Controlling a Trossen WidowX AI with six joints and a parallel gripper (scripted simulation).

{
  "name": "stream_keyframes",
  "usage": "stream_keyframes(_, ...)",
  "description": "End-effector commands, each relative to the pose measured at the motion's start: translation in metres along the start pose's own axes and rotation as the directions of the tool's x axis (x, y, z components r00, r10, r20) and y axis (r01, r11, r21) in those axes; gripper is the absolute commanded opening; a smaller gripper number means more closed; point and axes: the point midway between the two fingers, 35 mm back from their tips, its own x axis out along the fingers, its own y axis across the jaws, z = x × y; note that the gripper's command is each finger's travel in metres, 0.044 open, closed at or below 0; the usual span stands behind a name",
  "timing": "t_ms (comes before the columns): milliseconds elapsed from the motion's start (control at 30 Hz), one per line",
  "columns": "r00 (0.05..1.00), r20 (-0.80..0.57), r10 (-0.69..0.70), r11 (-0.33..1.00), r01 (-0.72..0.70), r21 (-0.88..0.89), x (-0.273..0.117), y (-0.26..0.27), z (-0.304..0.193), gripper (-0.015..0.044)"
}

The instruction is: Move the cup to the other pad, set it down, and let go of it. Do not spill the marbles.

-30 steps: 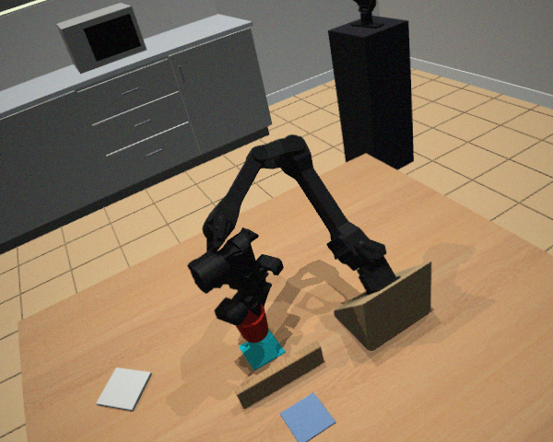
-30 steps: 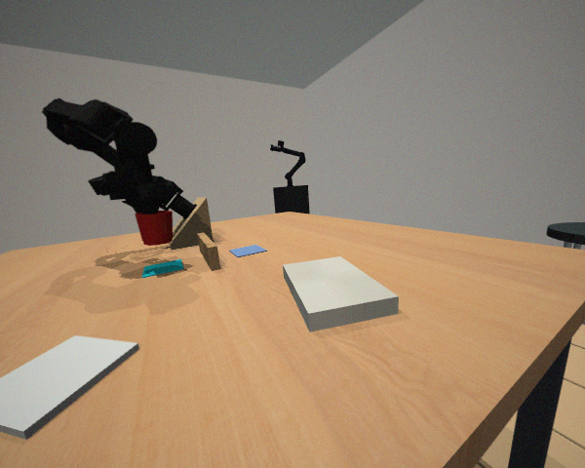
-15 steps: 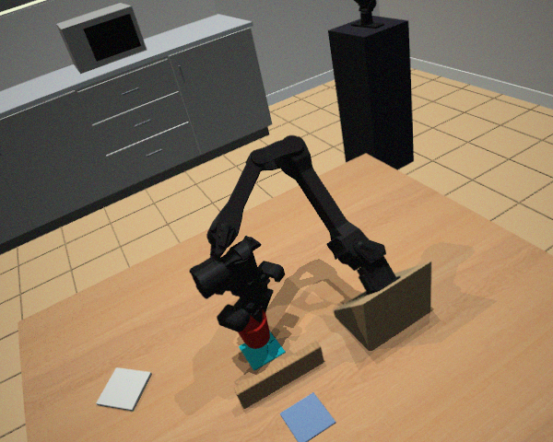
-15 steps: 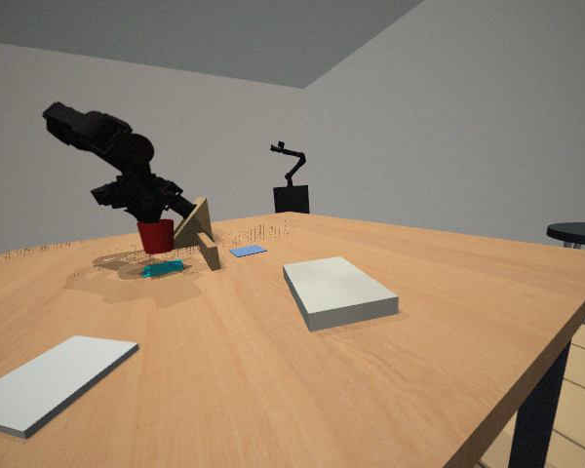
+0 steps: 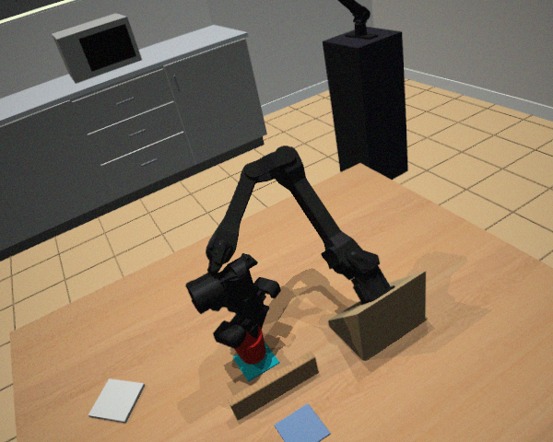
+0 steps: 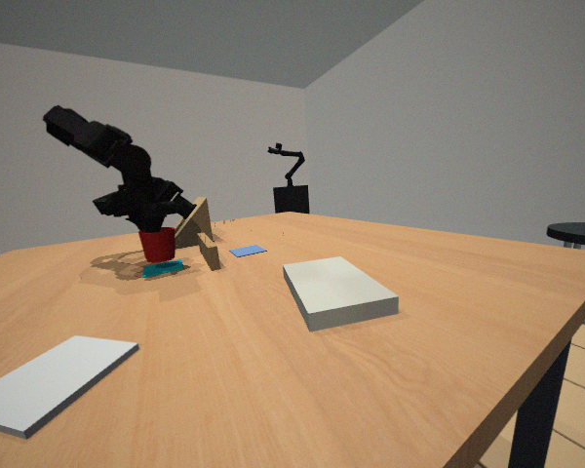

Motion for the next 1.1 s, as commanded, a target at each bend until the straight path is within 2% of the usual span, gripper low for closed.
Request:
stream_keyframes(0, 1.000, 0.003, -0.007, 1.000, 0.007, -0.007, 0.006, -0.002, -0.001, 0.0000)
stream_keyframes(333, 1.000, 0.005, -0.008, 1.000, 0.008, -0.007, 0.018, -0.004, -0.001, 0.0000)
stream_keyframes(767, 1.000, 0.002, -0.002, 1.000, 0.002, 0.000, 0.015, -0.002, 0.000, 0.0000)
stream_keyframes(933, 1.000, 0.002, -0.002, 1.000, 0.002, 0.000, 0.015, -0.002, 0.000, 0.0128)
stream_keyframes(1067, 1.000, 0.002, -0.002, 1.000, 0.002, 0.000, 0.015, -0.002, 0.000, 0.0128)
